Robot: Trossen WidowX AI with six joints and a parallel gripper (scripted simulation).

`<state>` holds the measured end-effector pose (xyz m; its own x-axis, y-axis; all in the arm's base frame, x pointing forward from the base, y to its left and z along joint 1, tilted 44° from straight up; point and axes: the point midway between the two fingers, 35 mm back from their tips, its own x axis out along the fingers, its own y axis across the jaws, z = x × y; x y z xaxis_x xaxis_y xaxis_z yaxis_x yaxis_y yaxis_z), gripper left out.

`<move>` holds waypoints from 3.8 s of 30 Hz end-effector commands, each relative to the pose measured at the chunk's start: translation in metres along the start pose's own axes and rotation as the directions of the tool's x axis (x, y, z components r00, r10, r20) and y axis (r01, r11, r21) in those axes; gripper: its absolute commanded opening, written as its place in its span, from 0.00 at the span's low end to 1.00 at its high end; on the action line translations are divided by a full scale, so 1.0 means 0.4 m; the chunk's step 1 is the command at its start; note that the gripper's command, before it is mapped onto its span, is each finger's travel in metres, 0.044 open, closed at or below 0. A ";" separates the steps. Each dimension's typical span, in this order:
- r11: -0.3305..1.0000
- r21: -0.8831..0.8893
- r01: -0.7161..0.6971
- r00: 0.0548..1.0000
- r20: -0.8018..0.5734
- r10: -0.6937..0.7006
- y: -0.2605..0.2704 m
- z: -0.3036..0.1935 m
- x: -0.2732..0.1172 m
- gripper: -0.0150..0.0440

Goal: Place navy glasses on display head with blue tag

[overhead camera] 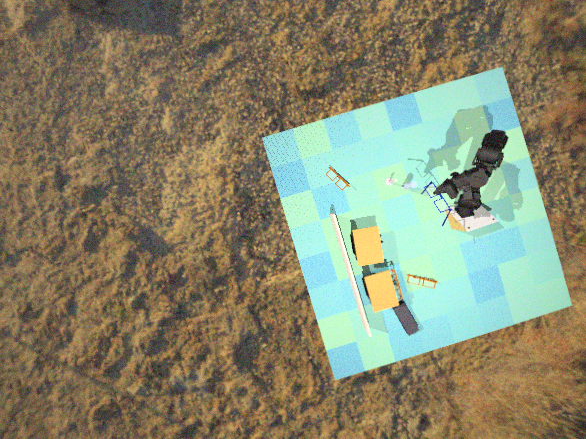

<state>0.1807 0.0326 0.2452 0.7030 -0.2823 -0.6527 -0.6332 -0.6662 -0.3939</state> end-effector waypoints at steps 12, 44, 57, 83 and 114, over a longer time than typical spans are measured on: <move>1.000 -0.011 0.005 1.000 -0.001 -0.006 0.002 -0.002 -0.002 0.25; 0.988 0.065 -0.140 0.990 0.024 0.139 -0.053 0.056 0.055 0.25; 0.948 0.142 -0.284 0.959 0.033 0.282 -0.090 0.122 0.121 0.25; 0.789 0.307 -0.531 0.830 0.004 0.557 -0.105 0.274 0.276 0.25; 0.689 0.400 -0.604 0.739 -0.042 0.673 -0.052 0.354 0.385 0.25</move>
<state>0.2564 0.1041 0.0649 0.1052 -0.6808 -0.7248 -0.9904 -0.0057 -0.1384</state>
